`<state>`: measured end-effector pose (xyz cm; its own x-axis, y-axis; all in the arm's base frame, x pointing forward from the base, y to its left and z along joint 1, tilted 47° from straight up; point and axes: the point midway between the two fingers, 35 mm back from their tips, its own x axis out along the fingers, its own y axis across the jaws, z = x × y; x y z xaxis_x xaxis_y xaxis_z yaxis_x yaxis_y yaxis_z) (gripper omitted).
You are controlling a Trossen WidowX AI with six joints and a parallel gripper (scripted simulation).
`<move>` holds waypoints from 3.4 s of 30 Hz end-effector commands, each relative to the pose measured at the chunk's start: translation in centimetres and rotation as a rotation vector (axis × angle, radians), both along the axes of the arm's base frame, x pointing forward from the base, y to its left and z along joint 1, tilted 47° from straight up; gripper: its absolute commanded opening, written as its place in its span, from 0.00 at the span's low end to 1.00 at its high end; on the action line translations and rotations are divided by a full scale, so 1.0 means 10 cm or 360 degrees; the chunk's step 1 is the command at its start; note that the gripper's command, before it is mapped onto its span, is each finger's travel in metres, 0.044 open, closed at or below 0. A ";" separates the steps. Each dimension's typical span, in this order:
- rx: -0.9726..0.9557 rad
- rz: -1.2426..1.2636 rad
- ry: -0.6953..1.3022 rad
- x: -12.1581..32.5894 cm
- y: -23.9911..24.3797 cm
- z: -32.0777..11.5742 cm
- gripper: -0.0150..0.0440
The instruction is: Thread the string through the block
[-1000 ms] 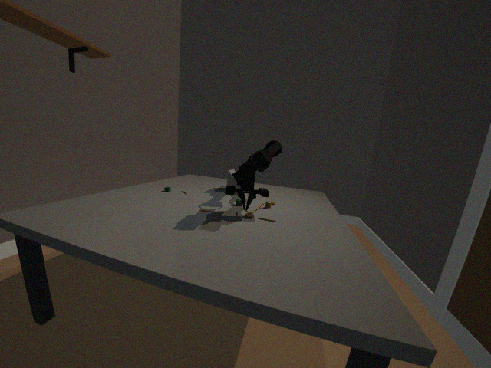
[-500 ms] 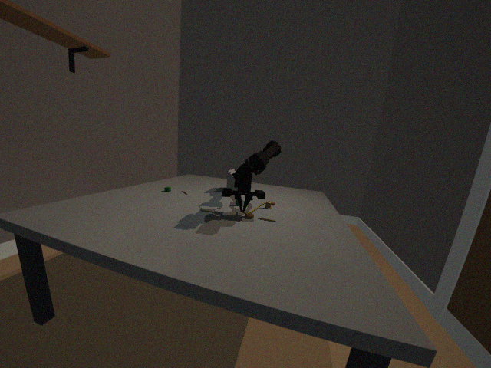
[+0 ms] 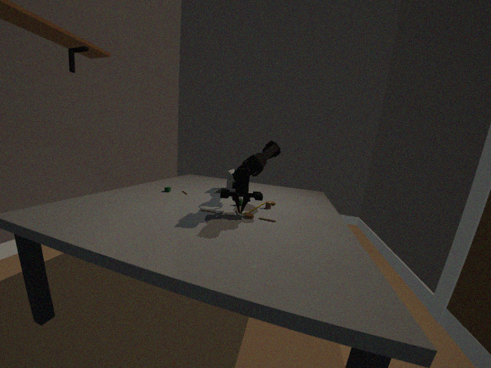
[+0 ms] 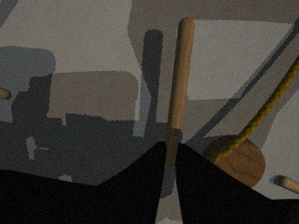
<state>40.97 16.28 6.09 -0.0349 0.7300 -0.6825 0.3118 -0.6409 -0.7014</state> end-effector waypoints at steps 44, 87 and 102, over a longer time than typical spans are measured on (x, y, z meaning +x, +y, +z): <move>0.0005 -0.0001 -0.0008 -0.52 -0.14 -0.12 0.25; 0.0005 -0.0005 -0.0008 -1.00 -0.27 -0.22 0.25; 0.0007 -0.0011 -0.0011 -1.20 -0.32 -0.26 0.25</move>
